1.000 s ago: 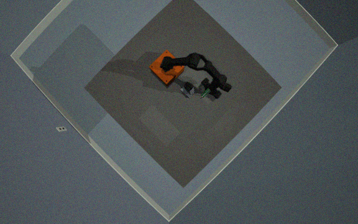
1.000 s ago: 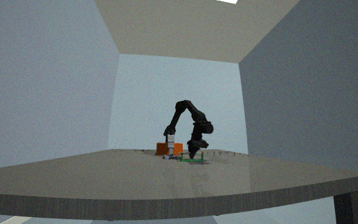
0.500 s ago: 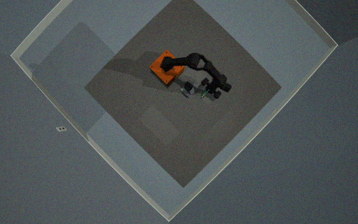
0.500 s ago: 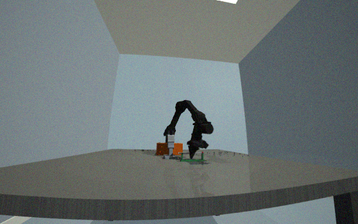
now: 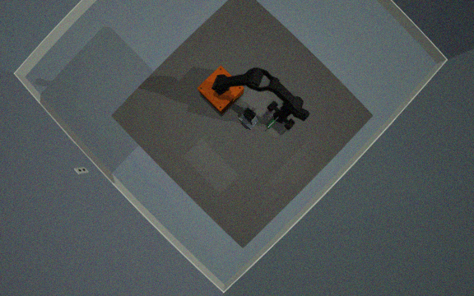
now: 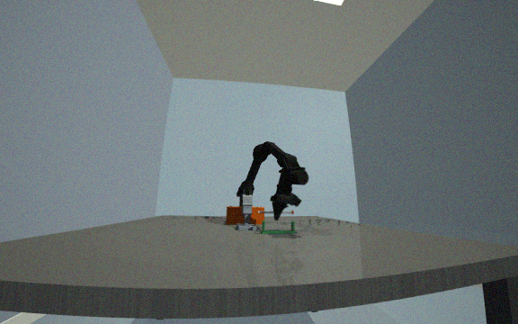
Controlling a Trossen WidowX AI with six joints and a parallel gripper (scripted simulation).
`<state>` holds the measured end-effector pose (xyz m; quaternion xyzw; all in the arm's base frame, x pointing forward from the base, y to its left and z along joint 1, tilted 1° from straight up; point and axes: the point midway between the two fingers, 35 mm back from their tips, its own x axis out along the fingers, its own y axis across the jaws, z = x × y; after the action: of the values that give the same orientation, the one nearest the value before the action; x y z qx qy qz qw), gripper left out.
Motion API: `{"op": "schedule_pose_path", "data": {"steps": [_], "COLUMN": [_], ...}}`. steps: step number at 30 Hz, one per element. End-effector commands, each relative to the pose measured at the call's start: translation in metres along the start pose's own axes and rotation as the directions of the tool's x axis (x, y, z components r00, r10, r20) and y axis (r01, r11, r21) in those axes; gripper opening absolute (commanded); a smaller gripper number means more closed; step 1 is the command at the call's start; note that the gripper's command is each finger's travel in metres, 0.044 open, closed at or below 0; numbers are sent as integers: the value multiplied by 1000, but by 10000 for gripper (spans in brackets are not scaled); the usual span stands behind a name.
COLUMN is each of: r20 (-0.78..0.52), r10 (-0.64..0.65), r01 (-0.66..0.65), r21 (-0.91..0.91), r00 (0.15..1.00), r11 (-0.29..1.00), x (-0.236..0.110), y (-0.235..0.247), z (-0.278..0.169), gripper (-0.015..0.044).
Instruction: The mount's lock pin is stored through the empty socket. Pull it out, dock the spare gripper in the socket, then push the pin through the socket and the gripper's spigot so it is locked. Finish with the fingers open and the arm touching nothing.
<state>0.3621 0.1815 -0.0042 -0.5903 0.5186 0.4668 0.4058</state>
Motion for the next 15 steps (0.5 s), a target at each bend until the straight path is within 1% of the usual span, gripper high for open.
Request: {"op": "schedule_pose_path", "data": {"steps": [1,5,7,8,15], "r20": [2,2,2,5,5], "r10": [-15,-15,-15,-10,-13], "r01": [15,15,15,10,13], "r21": [5,5,5,4,-6], "r00": [1000,1000,1000,1000,1000], "r11": [1000,1000,1000,1000,1000], "x": [-21,-32,-32,-26,-26], "y": [-2,-1,-1,0,0], "z": [-5,-9,-9,-7,-7], "gripper": [0,0,0,7,0]}}
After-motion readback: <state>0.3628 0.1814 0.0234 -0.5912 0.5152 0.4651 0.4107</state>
